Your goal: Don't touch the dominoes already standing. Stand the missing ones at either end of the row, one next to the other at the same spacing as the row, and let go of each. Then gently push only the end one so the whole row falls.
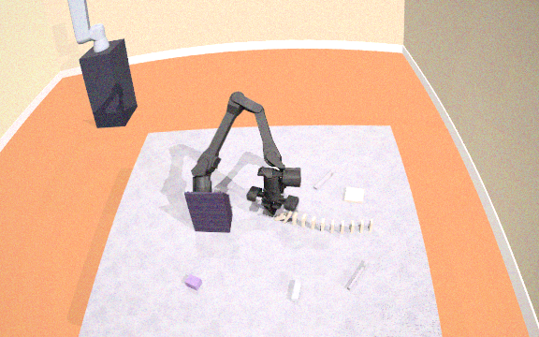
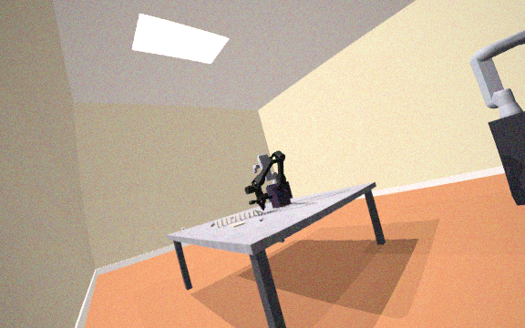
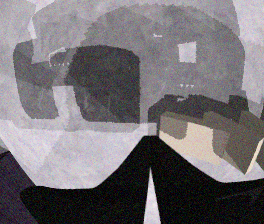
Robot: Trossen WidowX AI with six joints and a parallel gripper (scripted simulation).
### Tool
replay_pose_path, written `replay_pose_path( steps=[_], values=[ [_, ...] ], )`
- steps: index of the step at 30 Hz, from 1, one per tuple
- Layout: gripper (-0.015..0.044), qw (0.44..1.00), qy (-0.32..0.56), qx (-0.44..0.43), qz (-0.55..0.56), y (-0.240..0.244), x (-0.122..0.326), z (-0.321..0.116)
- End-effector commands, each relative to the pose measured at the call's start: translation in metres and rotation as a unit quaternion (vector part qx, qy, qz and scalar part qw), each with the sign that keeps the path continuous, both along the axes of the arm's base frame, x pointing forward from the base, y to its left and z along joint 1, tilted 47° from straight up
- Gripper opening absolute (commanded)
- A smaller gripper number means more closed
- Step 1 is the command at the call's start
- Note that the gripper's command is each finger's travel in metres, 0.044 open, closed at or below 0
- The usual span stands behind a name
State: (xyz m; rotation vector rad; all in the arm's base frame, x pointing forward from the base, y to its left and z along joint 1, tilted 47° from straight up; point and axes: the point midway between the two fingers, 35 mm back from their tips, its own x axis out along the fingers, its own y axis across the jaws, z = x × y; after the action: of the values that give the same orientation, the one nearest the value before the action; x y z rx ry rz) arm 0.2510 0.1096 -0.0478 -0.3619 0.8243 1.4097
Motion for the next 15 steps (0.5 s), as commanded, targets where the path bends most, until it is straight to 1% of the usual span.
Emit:
replay_pose_path(
  steps=[1,7,15],
  values=[
    [0.0,1.0,-0.007,-0.009,0.009,-0.016,0.009,0.011],
    [0.0,1.0,-0.007,0.001,-0.004,-0.045,0.029,0.031],
    [0.0,1.0,-0.007,0.002,-0.005,-0.046,0.03,0.032]
  ],
)
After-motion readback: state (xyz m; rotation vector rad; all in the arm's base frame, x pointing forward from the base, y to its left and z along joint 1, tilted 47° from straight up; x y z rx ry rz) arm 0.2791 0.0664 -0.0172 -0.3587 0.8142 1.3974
